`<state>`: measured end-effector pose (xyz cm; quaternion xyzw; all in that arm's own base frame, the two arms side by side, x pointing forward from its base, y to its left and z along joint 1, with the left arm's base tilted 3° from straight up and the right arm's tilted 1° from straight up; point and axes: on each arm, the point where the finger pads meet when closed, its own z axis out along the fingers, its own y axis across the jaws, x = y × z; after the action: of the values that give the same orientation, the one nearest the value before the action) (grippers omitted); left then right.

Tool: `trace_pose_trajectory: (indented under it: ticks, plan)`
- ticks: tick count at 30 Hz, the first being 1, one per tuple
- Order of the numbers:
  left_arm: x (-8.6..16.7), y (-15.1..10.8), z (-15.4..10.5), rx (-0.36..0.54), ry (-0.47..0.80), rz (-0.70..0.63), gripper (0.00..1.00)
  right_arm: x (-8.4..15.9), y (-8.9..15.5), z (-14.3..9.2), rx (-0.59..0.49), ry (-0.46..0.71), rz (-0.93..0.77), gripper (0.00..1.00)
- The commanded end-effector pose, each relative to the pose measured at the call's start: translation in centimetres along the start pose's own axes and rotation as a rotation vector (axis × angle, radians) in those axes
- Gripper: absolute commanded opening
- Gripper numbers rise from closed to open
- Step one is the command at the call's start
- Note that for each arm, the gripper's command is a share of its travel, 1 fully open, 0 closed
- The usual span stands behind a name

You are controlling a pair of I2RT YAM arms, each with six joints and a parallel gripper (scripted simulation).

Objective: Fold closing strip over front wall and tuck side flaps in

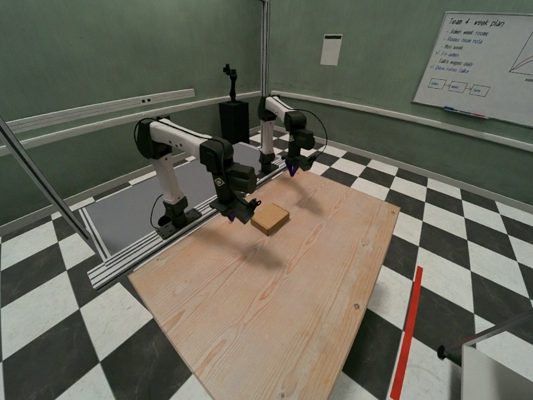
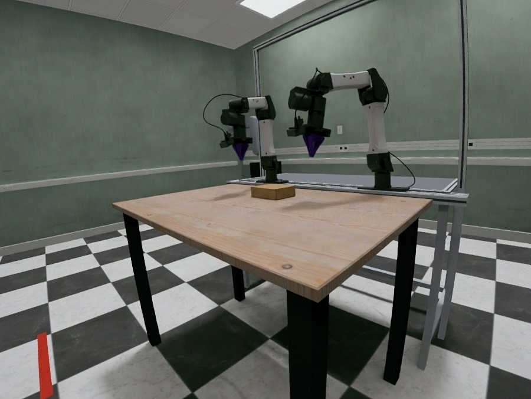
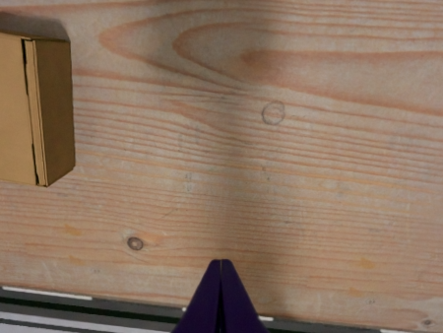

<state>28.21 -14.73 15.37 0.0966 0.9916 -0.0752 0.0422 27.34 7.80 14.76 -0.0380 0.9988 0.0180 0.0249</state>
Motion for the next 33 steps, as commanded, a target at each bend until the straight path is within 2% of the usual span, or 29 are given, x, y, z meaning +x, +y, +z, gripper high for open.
trace_pose_trajectory:
  ticks: [1, 11, 14, 33]
  plan:
    - [0.2, 0.61, -0.19, -0.047, 0.037, -0.072, 0.01, 0.2, -0.14, -0.55, 0.034, 0.026, 0.06, 0.01]
    - [0.16, 0.86, -0.16, -0.12, 0.105, -0.203, 0.01, 0.21, -0.11, -1.18, 0.041, 0.018, 0.086, 0.01]
    - [0.15, 0.92, -0.16, -0.12, 0.104, -0.205, 0.01, 0.36, -0.22, -0.59, 0.037, 0.03, 0.085, 0.01]
    - [0.18, 0.94, 0.0, -0.122, 0.11, -0.204, 0.01, 0.36, -0.22, -0.59, 0.037, 0.03, 0.085, 0.01]
